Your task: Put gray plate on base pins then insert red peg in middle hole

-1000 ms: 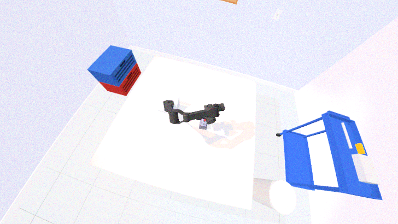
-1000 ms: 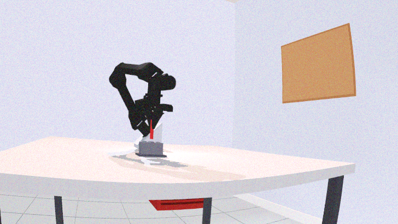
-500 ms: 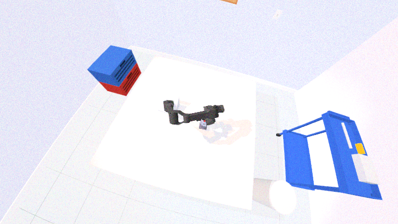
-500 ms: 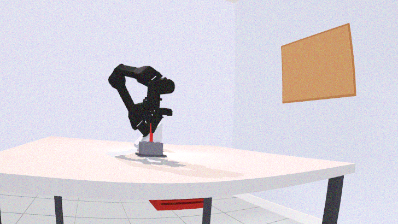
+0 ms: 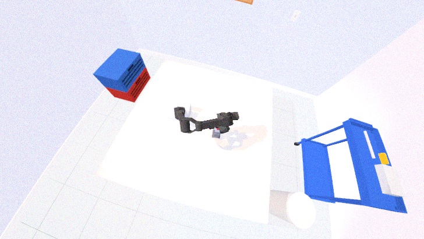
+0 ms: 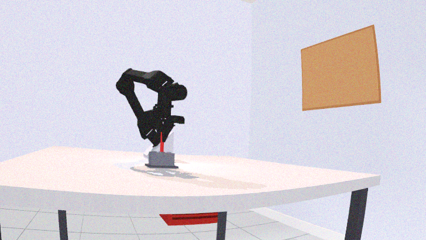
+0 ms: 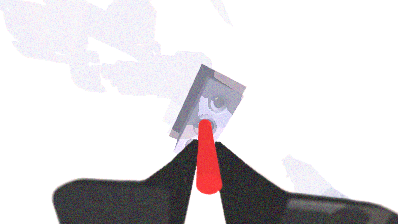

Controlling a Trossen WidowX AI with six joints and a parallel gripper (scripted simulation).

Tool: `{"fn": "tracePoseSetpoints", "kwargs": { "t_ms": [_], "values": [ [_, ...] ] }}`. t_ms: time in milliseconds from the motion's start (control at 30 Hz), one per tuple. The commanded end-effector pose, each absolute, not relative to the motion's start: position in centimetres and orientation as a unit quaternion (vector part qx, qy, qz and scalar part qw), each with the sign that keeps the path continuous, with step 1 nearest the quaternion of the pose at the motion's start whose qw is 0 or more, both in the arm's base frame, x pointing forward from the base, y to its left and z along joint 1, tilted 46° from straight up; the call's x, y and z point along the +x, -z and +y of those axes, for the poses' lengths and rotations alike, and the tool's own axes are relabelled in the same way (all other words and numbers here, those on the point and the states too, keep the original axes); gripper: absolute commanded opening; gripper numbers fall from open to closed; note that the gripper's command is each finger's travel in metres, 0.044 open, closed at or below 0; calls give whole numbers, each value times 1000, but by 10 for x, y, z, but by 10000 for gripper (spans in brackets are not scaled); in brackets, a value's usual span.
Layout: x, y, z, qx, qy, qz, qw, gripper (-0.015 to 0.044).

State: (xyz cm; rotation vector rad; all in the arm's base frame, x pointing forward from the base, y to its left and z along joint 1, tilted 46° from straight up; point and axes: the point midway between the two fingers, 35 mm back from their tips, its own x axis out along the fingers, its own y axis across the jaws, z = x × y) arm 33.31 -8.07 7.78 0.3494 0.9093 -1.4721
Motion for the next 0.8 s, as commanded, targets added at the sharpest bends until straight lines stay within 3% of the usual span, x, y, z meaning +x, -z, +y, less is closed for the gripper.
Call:
{"fn": "tracePoseSetpoints", "kwargs": {
  "t_ms": [0,367,567,767],
  "values": [
    [332,-77,-81,154,644,397,635,0],
    [333,-77,-81,154,645,397,635,0],
    [333,-77,-81,154,645,397,635,150],
    [333,-77,-81,154,645,397,635,150]
  ]
}}
